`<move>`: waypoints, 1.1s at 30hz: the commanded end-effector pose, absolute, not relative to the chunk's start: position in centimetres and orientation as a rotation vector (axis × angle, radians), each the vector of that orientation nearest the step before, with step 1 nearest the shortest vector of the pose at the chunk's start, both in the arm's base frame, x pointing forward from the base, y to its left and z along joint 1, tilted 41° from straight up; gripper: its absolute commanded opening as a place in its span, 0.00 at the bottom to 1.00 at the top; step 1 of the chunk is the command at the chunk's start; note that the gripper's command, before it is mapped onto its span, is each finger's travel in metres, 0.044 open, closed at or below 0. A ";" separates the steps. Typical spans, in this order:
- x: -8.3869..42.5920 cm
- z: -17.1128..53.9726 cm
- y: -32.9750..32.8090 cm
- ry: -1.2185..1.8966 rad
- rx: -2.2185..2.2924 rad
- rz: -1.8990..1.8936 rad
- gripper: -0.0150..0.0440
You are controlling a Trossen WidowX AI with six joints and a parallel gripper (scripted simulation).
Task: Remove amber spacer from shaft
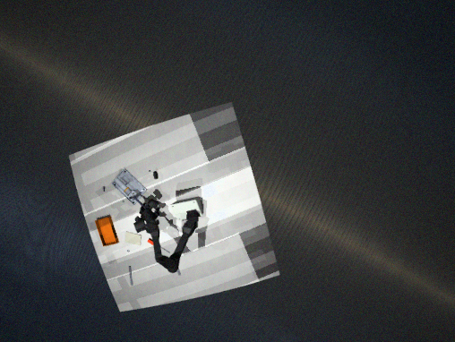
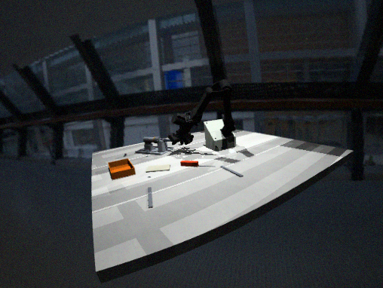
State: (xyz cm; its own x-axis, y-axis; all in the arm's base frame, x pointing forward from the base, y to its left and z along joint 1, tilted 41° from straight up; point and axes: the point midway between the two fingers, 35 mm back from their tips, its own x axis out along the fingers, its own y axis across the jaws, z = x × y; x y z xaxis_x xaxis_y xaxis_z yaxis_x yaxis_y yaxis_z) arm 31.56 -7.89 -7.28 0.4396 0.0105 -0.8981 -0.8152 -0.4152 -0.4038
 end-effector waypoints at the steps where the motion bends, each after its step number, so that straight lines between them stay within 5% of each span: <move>1: 31.5 -7.3 -7.9 0.698 -1.749 1.101 0.25; 33: 31.3 -7.1 -7.6 0.698 -1.749 1.101 0.25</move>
